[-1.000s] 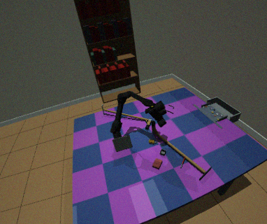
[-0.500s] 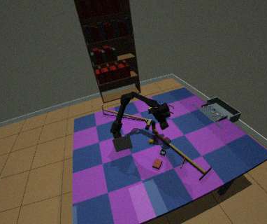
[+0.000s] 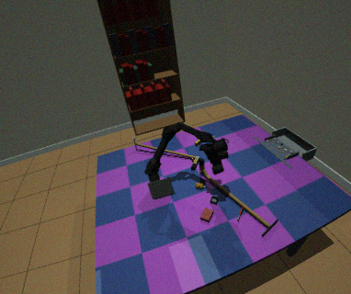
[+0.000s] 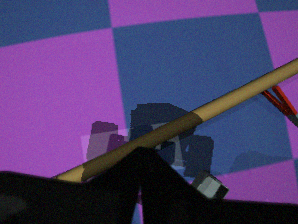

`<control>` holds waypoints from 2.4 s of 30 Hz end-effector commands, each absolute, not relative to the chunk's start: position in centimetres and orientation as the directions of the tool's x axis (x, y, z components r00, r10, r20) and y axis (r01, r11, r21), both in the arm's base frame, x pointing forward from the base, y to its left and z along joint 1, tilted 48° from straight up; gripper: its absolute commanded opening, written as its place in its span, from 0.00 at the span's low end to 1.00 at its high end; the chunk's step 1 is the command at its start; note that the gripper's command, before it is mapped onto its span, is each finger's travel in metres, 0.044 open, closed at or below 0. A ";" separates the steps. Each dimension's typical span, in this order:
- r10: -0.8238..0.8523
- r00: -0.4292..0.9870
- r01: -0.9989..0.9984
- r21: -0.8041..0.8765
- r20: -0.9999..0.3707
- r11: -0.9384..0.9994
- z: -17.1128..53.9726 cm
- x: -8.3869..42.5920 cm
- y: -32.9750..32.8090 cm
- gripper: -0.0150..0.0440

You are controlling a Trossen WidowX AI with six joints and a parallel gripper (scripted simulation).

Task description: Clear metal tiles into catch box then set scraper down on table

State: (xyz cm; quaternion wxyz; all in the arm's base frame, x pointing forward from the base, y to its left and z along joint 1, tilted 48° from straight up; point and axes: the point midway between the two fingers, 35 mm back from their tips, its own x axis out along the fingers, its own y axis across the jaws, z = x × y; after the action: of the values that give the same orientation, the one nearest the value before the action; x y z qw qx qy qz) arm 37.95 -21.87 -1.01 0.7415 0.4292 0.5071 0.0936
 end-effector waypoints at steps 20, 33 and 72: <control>0.590 0.339 0.476 0.674 -0.733 0.565 -5.8 36.4 -25.4 0.25; 0.607 0.268 0.552 0.636 -0.748 0.539 -8.2 35.1 -26.7 0.25; 0.606 0.270 0.552 0.636 -0.748 0.539 -14.9 36.9 -20.5 0.25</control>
State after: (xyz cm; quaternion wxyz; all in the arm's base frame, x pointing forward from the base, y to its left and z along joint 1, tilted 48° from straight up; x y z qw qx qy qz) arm 36.86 -21.14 -14.41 0.6377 0.4767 0.6047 0.0206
